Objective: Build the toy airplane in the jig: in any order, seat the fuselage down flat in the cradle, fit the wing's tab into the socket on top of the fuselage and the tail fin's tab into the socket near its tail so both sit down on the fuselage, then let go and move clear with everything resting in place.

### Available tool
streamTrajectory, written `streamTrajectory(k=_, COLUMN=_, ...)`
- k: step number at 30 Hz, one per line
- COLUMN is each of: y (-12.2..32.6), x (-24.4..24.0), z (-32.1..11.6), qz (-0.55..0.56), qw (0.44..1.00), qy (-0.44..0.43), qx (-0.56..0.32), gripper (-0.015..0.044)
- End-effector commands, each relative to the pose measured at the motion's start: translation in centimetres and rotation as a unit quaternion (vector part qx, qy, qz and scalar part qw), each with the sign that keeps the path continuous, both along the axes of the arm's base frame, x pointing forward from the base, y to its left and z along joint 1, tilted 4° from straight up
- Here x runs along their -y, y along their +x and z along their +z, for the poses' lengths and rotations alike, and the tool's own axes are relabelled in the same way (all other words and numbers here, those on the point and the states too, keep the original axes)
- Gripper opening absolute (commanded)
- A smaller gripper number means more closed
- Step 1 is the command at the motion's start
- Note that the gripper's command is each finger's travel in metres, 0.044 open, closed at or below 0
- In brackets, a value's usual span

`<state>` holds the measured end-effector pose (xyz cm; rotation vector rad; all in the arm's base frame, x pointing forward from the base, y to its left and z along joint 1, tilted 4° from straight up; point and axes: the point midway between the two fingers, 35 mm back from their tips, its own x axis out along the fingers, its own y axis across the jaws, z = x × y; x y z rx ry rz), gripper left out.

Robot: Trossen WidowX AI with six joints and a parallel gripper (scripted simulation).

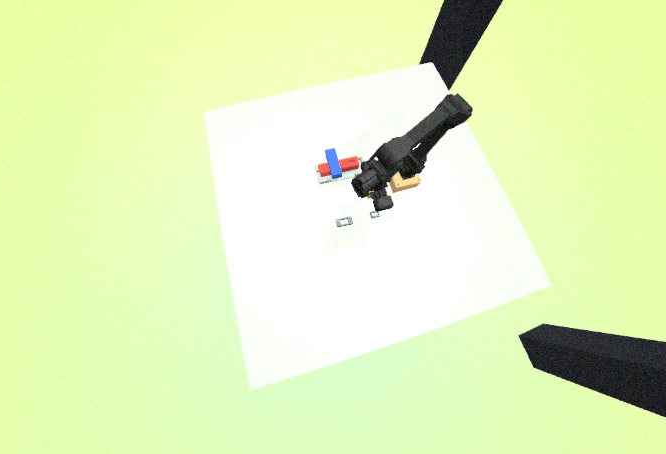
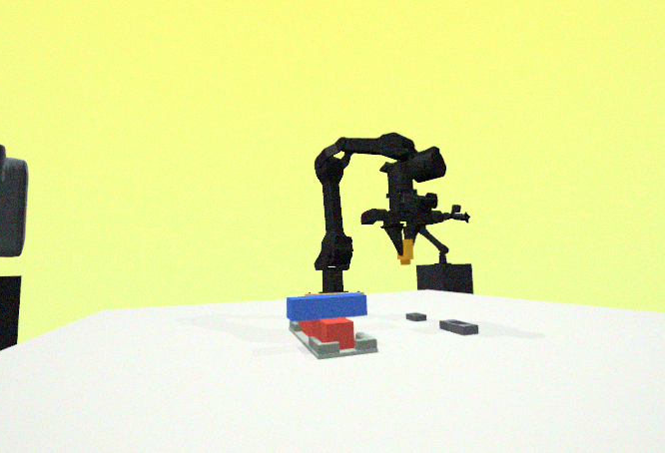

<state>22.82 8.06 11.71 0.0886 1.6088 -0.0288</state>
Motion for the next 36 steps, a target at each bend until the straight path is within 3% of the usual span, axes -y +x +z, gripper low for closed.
streamTrajectory(k=1, y=0.4, x=1.1, z=-0.5, qz=-0.002, qw=1.000, qy=-0.007, qx=-0.003, gripper=0.0000)
streamTrajectory(k=36, y=1.8, x=11.2, z=-2.7, qz=-0.014, qw=1.000, qy=-0.018, qx=-0.004, gripper=0.0000)
